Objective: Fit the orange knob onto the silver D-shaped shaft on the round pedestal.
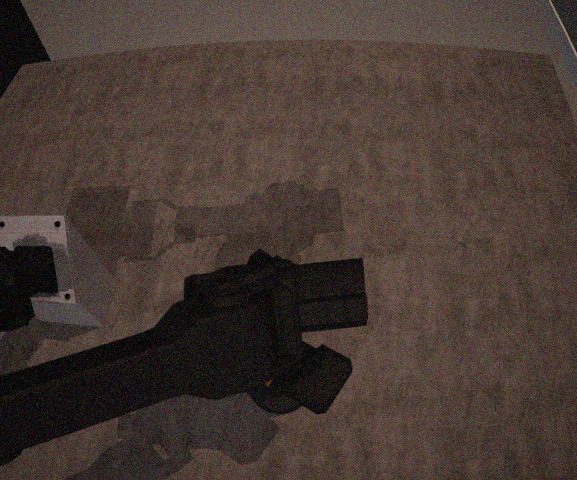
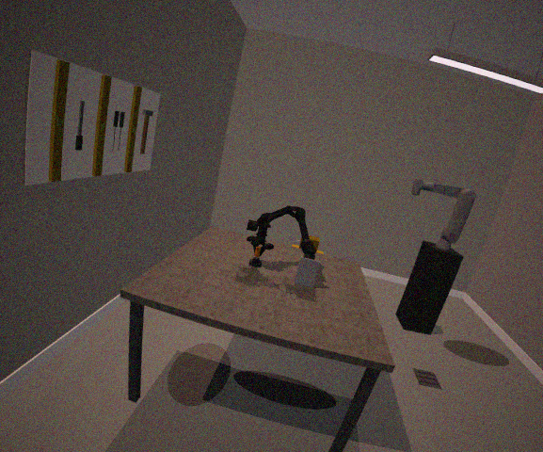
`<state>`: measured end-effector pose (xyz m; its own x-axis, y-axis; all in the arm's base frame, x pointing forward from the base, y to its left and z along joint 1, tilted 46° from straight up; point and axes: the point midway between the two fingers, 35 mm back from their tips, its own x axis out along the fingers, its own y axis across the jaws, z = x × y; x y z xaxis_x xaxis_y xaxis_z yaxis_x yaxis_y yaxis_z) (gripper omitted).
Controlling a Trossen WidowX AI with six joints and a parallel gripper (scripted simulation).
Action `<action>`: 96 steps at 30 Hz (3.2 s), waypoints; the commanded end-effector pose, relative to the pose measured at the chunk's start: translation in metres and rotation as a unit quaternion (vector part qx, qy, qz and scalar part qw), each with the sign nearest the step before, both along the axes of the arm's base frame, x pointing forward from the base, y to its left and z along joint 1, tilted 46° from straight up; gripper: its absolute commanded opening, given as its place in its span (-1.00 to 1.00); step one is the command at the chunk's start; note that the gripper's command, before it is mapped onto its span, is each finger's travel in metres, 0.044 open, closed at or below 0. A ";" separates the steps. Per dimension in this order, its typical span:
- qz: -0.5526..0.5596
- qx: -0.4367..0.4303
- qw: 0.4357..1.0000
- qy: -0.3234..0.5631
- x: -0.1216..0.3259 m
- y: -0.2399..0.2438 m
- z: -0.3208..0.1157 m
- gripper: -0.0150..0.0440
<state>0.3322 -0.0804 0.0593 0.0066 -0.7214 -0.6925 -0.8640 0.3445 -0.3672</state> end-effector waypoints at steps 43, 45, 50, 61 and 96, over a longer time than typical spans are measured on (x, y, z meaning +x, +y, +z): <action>0.113 -0.001 0.987 0.115 0.000 0.002 0.003 -0.49; 0.139 -0.002 0.980 0.141 0.001 0.002 0.003 -0.49; 0.142 -0.002 0.979 0.145 0.004 0.001 0.001 -0.49; 0.142 -0.002 0.979 0.145 0.005 -0.002 -0.001 -0.49; 0.212 -0.003 0.953 0.218 0.001 0.000 0.001 -0.49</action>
